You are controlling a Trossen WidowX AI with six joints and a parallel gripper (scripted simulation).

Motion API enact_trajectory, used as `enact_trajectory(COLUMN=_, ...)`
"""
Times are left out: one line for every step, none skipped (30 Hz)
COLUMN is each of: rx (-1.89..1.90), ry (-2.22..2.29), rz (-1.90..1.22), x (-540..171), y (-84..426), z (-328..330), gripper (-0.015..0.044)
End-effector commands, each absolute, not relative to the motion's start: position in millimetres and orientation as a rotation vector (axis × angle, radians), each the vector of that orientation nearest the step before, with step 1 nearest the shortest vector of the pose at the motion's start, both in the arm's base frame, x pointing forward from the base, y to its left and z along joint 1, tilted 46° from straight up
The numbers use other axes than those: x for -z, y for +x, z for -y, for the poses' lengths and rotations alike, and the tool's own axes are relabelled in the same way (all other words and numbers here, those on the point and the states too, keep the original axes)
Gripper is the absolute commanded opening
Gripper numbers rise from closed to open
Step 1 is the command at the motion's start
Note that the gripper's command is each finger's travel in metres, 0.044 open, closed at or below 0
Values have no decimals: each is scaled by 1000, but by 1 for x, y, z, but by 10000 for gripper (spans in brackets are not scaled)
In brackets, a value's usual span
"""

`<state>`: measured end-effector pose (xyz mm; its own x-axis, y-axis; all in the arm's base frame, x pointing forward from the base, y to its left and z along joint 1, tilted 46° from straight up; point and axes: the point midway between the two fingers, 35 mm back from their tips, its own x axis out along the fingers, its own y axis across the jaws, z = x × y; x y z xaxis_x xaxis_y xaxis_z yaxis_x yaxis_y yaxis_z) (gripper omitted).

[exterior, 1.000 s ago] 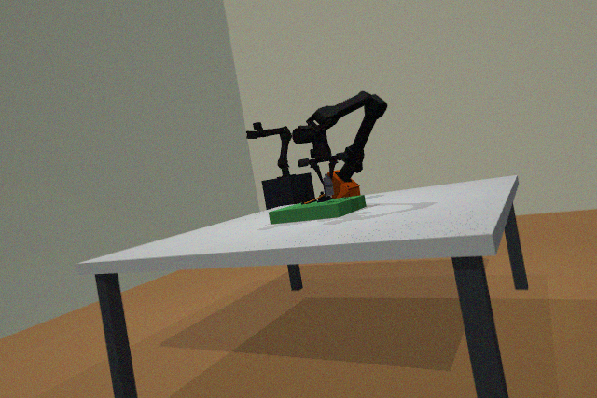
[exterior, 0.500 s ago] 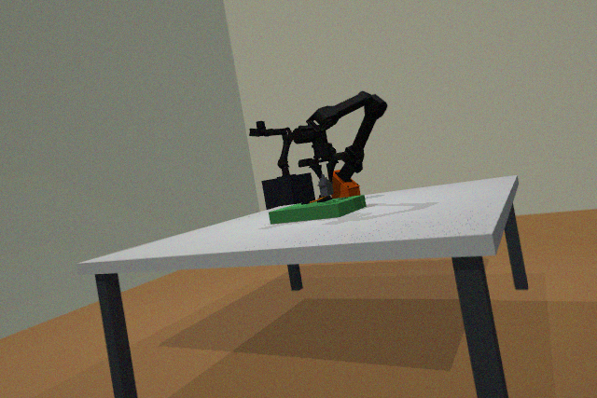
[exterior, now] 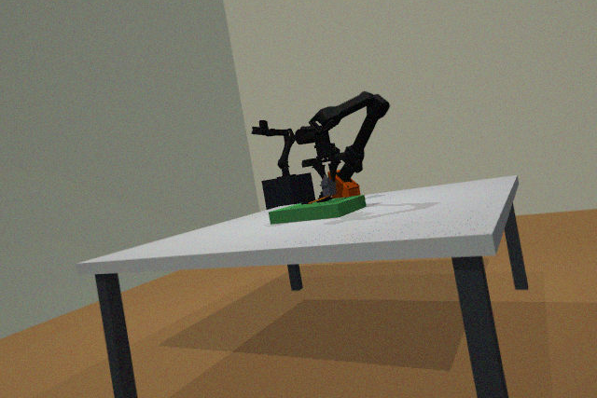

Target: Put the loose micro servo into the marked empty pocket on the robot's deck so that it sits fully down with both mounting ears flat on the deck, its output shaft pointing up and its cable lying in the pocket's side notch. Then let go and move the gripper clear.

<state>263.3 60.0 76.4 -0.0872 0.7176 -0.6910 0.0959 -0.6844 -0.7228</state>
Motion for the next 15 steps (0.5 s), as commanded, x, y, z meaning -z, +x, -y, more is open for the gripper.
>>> enact_trajectory(rx=-1817, ry=-1747, rz=875, x=-77, y=249, z=-56, gripper=0)
enact_trajectory(rx=-1817, ry=-1747, rz=875, x=-77, y=244, z=-55, gripper=0)
enact_trajectory(rx=-1817, ry=-1747, rz=875, x=-77, y=240, z=-55, gripper=0)
enact_trajectory(rx=-1817, ry=-1747, rz=875, x=-77, y=235, z=-54, gripper=0)
enact_trajectory(rx=-1817, ry=-1746, rz=875, x=-77, y=230, z=-53, gripper=0)
enact_trajectory(rx=-1818, ry=-1746, rz=875, x=-77, y=226, z=-53, gripper=0)
enact_trajectory(rx=-1818, ry=-1746, rz=875, x=-77, y=221, z=-52, gripper=0)
enact_trajectory(rx=-1818, ry=-1746, rz=875, x=-77, y=217, z=-52, gripper=0)
enact_trajectory(rx=-1818, ry=-1745, rz=874, x=-77, y=212, z=-51, gripper=0)
enact_trajectory(rx=-1818, ry=-1745, rz=874, x=-77, y=207, z=-51, gripper=0)
enact_trajectory(rx=-1819, ry=-1745, rz=874, x=-76, y=202, z=-50, gripper=0)
enact_trajectory(rx=-1819, ry=-1745, rz=874, x=-76, y=197, z=-49, gripper=0)
enact_trajectory(rx=-1819, ry=-1744, rz=874, x=-76, y=192, z=-49, gripper=0)
enact_trajectory(rx=-1819, ry=-1744, rz=874, x=-76, y=187, z=-48, gripper=0)
enact_trajectory(rx=-1819, ry=-1744, rz=874, x=-76, y=182, z=-47, gripper=0)
